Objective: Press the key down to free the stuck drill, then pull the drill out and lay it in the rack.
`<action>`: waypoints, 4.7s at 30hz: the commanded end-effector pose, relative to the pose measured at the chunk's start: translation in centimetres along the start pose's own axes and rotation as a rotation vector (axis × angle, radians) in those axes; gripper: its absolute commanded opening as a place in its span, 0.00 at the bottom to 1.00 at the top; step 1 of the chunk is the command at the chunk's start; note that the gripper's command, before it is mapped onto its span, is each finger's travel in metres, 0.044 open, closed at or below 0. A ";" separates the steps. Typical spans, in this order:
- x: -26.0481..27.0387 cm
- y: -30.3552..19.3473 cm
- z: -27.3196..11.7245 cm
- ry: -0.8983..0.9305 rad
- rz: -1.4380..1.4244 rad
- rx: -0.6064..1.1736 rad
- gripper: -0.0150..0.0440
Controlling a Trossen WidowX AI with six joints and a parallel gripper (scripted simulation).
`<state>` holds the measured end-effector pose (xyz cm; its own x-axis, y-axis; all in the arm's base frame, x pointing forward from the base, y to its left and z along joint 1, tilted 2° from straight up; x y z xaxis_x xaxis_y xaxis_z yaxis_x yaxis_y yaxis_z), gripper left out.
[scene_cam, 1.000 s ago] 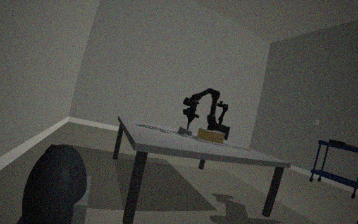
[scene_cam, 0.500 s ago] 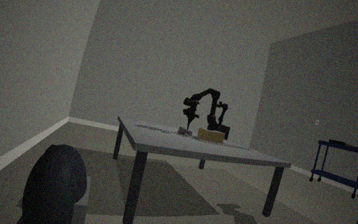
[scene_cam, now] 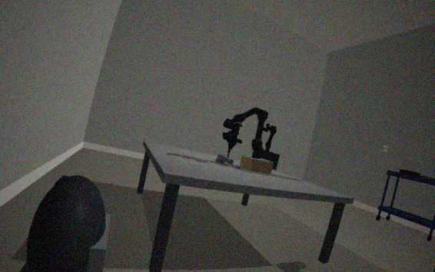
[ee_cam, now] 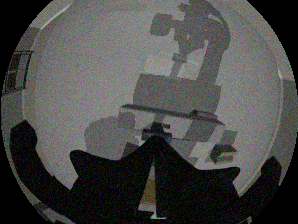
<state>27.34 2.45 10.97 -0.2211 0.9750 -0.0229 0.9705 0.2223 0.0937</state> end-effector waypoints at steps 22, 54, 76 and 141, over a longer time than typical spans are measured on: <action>0.0 -0.9 3.0 0.004 -0.004 0.046 0.25; -10.9 -0.2 1.4 0.018 -1.041 0.042 1.00; -16.3 -2.7 4.2 0.030 -1.575 0.046 1.00; -15.1 -2.6 9.1 0.025 -1.579 0.046 0.56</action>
<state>29.01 -12.90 1.96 -0.9719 -0.2303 -0.0480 -0.2287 0.9728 -0.0362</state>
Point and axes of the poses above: the point midway between the two fingers, 35 mm back from their tips, its own z axis out along the fingers, its own x axis across the jaws, y = z × x, the point moved 5 cm from there along -z, back along the fingers, and after that the axes turned 10 degrees about -z, right-handed, at the moved point
